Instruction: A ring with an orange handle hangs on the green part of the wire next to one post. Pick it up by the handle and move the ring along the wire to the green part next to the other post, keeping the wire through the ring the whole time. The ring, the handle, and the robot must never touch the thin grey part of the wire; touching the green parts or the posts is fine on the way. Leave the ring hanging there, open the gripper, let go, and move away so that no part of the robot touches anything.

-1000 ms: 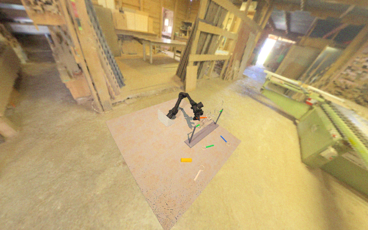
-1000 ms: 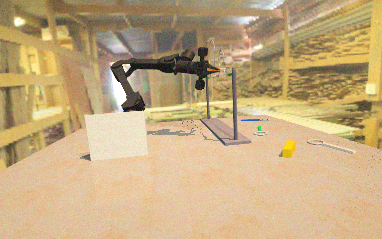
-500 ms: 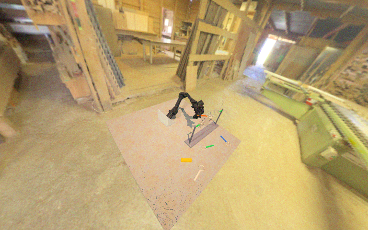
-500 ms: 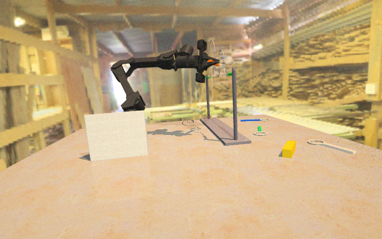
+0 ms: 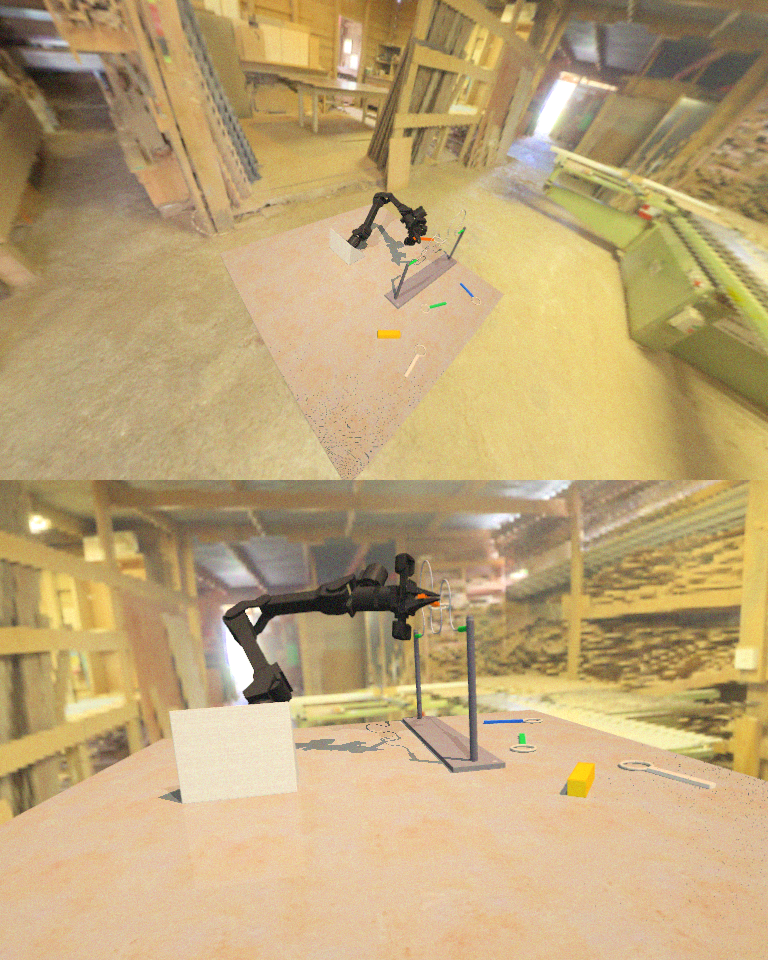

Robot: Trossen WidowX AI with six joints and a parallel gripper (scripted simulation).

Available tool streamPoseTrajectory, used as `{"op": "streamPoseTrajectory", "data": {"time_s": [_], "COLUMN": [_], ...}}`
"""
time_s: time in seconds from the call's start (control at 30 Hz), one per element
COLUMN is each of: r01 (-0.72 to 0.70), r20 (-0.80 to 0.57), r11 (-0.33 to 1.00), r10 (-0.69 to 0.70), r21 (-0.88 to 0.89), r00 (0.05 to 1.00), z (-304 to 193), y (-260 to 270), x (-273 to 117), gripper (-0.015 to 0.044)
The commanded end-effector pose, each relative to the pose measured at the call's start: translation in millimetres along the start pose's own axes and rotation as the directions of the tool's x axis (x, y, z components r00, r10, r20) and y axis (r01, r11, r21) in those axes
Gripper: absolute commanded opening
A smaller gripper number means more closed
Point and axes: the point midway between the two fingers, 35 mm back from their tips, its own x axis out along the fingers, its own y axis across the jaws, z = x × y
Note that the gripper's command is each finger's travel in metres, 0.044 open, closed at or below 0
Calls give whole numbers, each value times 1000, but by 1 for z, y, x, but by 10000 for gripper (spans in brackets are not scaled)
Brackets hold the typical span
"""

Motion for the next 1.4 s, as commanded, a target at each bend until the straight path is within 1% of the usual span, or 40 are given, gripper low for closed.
{"op": "streamPoseTrajectory", "data": {"time_s": [0.0, 0.33, 0.67, 1.0, 1.37], "r01": [-22, -112, -214, -313, -411], "r20": [8, 38, 87, 153, 240], "r11": [999, 974, 907, 799, 640], "r10": [22, 107, 196, 274, 340], "r21": [44, 198, 363, 513, 649], "r00": [1000, 994, 977, 950, 909], "z": [1, 2, 6, 12, 20], "y": [0, 10, 22, 34, 45], "x": [1, 1, 1, -1, -4], "gripper": [-150, -150, -150, -150, -150]}}
